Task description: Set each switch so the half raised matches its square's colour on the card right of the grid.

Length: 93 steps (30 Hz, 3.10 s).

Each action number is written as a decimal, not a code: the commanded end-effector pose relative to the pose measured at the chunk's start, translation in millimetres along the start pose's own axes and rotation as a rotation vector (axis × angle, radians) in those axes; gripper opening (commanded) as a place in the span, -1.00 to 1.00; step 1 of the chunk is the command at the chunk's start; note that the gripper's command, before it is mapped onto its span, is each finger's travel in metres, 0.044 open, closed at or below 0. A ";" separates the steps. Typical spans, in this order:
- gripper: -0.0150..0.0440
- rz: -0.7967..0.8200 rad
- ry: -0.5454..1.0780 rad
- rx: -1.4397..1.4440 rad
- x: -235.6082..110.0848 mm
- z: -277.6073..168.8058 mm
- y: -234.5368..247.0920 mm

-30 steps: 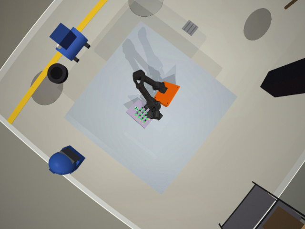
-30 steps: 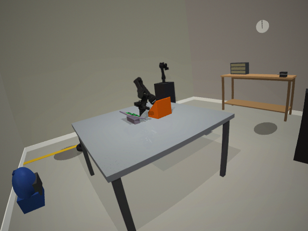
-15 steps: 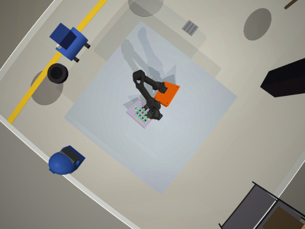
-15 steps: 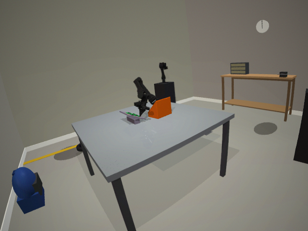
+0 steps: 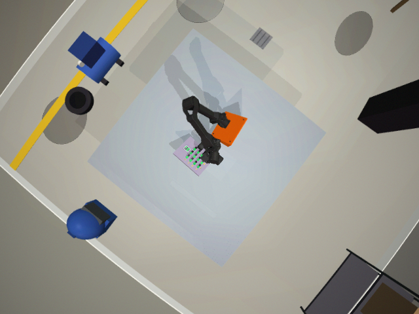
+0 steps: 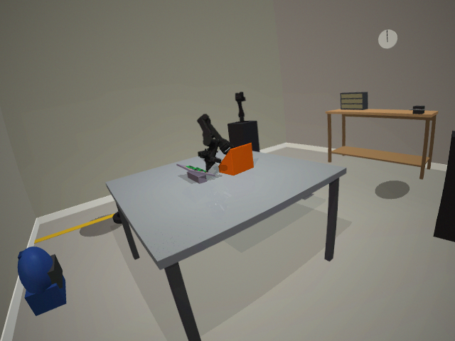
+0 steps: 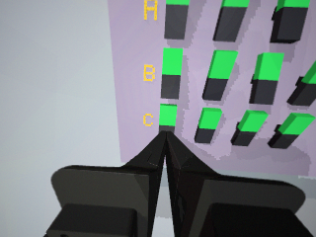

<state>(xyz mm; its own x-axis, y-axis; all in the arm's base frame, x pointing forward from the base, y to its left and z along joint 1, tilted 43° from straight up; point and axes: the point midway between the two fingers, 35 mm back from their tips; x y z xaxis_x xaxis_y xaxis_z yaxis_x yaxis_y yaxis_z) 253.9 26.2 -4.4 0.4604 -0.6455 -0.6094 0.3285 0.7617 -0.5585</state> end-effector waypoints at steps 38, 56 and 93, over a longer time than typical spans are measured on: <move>-0.49 -0.014 0.048 -0.006 -28.1 34.3 -62.6; -0.49 -0.015 0.047 -0.006 -4.1 33.9 -63.1; -0.49 -0.015 0.047 -0.006 -2.5 33.9 -63.2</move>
<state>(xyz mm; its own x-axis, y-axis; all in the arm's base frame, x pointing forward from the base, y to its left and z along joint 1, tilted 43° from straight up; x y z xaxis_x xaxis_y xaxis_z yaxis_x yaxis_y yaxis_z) 260.1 -18.4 52.5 0.4160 -0.6614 -0.6241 0.3359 0.7495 -0.5705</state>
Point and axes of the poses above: the point midway between the two fingers, 35 mm back from their tips, its own x axis out along the fingers, its own y axis across the jaws, z = x × y, and after that the axes turned 11 degrees about x, right-handed
